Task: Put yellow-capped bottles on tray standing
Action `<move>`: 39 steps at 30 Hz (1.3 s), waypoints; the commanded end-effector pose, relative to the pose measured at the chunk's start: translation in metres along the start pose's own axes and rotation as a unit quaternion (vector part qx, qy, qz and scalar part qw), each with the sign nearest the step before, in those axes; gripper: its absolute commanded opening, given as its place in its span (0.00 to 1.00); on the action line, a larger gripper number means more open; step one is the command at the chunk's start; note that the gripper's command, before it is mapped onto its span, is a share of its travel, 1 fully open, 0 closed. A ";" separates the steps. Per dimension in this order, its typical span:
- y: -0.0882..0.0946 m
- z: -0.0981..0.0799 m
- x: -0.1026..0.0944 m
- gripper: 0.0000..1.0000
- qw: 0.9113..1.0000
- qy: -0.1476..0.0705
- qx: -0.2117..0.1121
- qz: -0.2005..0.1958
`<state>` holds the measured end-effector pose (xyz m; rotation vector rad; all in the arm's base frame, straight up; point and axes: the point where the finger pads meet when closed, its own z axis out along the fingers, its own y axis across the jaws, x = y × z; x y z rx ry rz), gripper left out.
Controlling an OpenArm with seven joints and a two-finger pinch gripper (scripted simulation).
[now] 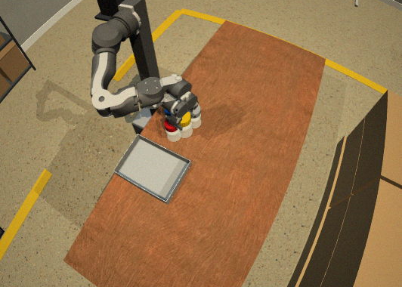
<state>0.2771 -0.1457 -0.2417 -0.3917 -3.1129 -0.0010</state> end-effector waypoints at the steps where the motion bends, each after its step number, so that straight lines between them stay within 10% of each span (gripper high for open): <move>1: -0.001 -0.005 -0.001 0.00 1.000 -0.002 0.002 0.002; 39: -0.037 -0.019 0.025 0.00 1.000 -0.002 0.002 0.002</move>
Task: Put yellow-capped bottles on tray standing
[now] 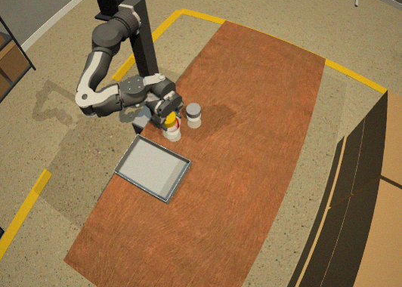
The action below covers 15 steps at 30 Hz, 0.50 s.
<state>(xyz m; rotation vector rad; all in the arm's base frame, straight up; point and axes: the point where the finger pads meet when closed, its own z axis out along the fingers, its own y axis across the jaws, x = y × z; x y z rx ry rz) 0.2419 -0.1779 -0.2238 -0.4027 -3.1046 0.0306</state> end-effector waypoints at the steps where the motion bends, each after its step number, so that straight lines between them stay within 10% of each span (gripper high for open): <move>1: 0.000 -0.001 0.000 0.00 1.000 -0.004 -0.009 -0.002; 15: -0.028 -0.001 0.020 0.00 1.000 -0.004 -0.008 -0.002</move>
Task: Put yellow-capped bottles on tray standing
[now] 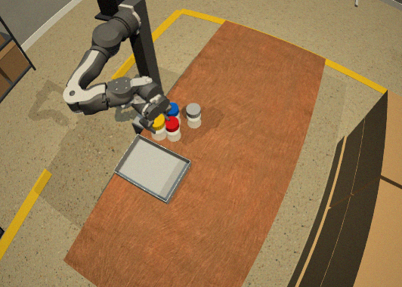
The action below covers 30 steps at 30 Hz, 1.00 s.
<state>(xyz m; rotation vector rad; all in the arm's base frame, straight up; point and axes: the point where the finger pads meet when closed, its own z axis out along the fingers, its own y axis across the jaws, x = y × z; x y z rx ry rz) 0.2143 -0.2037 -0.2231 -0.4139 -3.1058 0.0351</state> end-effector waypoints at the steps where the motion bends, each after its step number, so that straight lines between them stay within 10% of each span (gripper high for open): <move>1: 0.003 -0.001 0.001 0.00 1.000 -0.003 -0.009 -0.006; 17: -0.005 -0.001 0.005 0.00 1.000 -0.002 -0.005 0.006; 30: -0.005 -0.001 0.005 0.00 0.995 -0.001 -0.006 0.097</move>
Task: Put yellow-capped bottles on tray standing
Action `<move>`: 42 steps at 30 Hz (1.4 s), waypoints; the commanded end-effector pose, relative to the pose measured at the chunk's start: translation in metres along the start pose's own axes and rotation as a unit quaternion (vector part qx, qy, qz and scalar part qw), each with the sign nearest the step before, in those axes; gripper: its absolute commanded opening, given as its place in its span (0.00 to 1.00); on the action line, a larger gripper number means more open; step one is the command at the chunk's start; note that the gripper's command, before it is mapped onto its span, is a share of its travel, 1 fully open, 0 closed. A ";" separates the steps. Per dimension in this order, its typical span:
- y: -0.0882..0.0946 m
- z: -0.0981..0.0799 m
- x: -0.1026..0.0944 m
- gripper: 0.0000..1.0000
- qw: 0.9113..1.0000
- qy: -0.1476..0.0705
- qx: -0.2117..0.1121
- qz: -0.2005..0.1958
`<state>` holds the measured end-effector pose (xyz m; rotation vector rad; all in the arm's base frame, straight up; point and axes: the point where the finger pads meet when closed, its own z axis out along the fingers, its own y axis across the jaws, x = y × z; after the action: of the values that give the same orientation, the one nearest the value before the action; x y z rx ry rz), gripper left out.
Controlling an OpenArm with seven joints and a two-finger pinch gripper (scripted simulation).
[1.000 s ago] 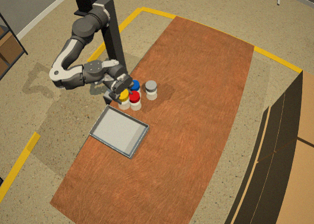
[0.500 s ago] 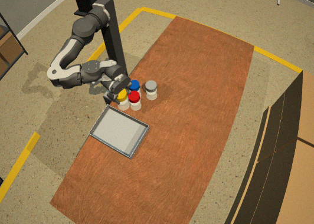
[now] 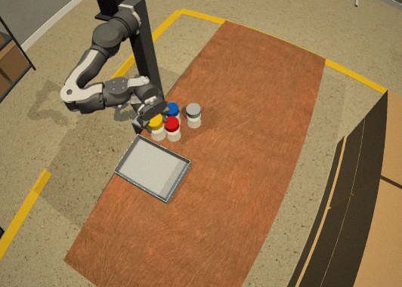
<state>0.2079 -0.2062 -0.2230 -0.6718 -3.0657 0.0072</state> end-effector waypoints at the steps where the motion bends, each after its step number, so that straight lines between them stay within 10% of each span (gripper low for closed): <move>1: -0.001 -0.001 -0.001 0.00 1.000 -0.001 0.003 0.024; 16: 0.000 -0.001 0.000 0.00 0.987 0.000 0.002 0.159; 33: 0.000 -0.001 0.000 0.00 0.948 0.000 0.001 0.318; 42: 0.000 -0.001 0.000 0.00 0.913 0.001 0.000 0.408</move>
<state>0.2065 -0.2074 -0.2233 -1.8327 -2.5438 0.0200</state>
